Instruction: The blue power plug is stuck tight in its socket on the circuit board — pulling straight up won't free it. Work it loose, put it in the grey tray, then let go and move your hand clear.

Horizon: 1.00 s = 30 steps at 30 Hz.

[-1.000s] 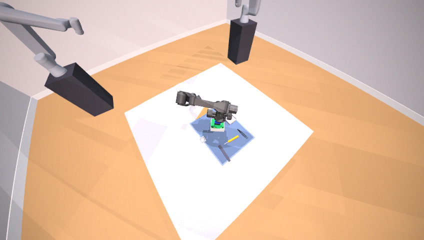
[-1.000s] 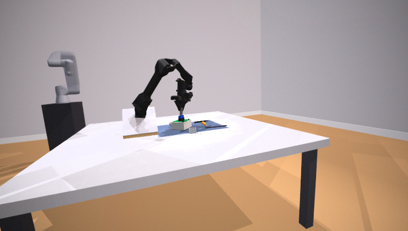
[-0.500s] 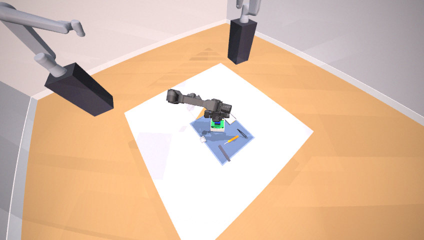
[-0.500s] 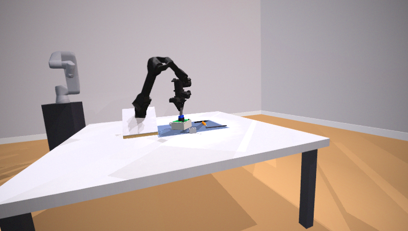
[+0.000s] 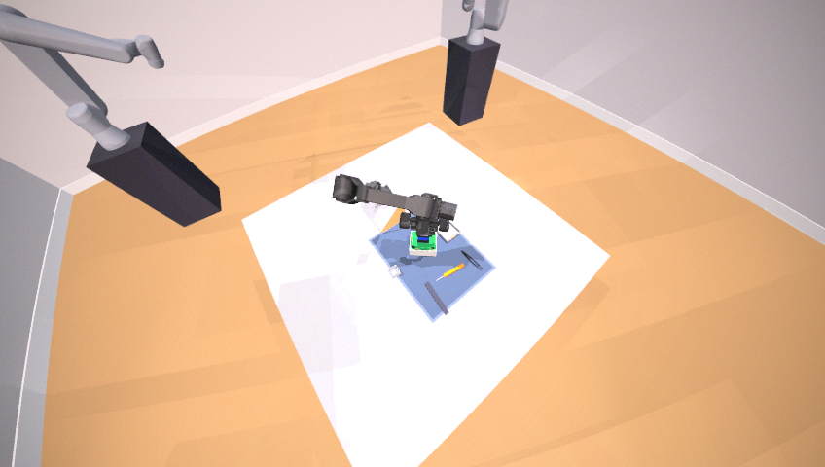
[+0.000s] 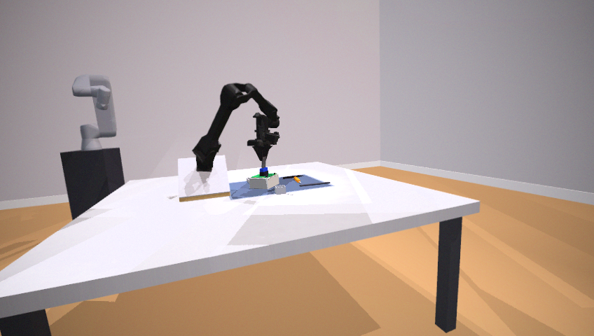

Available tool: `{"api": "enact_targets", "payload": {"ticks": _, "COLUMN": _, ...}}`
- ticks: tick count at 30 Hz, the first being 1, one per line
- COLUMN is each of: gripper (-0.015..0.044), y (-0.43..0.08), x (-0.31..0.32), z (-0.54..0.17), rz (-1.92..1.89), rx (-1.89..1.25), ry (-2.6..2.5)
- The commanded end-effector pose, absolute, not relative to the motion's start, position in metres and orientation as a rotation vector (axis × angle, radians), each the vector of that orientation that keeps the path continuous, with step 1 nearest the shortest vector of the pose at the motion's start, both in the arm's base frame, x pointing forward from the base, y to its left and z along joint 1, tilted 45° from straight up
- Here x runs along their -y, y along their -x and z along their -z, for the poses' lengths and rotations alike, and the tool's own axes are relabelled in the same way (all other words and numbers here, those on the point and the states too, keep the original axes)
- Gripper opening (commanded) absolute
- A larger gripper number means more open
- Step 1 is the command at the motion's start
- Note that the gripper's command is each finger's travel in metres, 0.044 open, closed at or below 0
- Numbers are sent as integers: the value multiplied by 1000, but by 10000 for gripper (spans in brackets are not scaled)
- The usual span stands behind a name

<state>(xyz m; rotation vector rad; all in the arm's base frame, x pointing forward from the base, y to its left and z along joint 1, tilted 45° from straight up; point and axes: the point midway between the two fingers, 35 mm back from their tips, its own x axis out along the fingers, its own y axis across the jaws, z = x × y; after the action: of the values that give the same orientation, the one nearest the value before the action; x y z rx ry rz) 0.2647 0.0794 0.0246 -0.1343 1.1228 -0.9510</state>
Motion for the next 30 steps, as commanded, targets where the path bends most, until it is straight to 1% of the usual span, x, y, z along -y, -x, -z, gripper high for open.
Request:
{"api": "enact_targets", "payload": {"ticks": 1, "gripper": 0, "y": -261, "x": -96, "z": -40, "rz": 907, "rx": -1115, "ry": 144}}
{"api": "enact_targets", "payload": {"ticks": 10, "gripper": 0, "y": -265, "x": -75, "z": -18, "rz": 908, "rx": -1114, "ry": 144}}
{"api": "enact_targets", "payload": {"ticks": 19, "gripper": 236, "y": -265, "x": -75, "z": -18, "rz": 908, "rx": -1114, "ry": 144}}
{"api": "enact_targets", "payload": {"ticks": 20, "gripper": 249, "y": -265, "x": -75, "z": -18, "rz": 908, "rx": -1114, "ry": 144}}
{"api": "enact_targets", "payload": {"ticks": 30, "gripper": 249, "y": -266, "x": -69, "z": -12, "rz": 908, "rx": -1114, "ry": 144}}
